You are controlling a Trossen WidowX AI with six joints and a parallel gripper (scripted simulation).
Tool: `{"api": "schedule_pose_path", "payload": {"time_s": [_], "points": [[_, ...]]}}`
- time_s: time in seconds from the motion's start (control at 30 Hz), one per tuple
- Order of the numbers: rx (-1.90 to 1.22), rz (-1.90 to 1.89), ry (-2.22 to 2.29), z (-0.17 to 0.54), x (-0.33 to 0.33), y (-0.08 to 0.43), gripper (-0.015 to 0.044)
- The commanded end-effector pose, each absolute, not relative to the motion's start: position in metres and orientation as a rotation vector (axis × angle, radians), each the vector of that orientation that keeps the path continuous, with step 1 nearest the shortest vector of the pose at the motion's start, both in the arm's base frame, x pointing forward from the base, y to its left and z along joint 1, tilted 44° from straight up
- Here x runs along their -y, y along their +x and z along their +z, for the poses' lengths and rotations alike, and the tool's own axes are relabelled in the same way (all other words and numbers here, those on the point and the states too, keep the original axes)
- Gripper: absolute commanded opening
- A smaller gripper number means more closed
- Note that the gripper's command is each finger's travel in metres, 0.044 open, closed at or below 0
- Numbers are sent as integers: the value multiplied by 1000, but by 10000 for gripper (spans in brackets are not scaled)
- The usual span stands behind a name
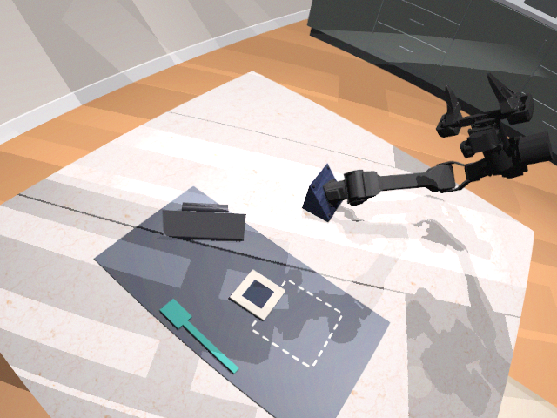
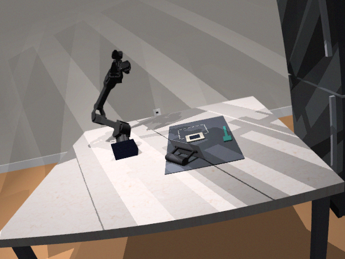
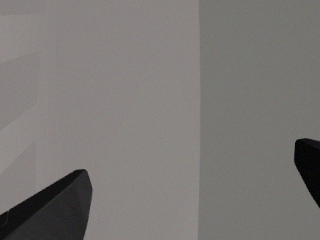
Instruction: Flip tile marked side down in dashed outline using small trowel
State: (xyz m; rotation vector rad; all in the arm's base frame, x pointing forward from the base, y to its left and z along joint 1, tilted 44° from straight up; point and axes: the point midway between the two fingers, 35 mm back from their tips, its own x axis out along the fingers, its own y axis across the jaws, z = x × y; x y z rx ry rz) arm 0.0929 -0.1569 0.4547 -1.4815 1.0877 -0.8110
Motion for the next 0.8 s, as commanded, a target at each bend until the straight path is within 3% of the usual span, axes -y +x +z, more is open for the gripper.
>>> {"api": "schedule_pose_path", "payload": {"time_s": [0.0, 0.33, 0.77], "points": [[-1088, -808, -1480, 454, 157, 94, 374], [-1089, -640, -1394, 423, 171, 150, 111], [-1118, -432, -1205, 367, 187, 214, 100]]}}
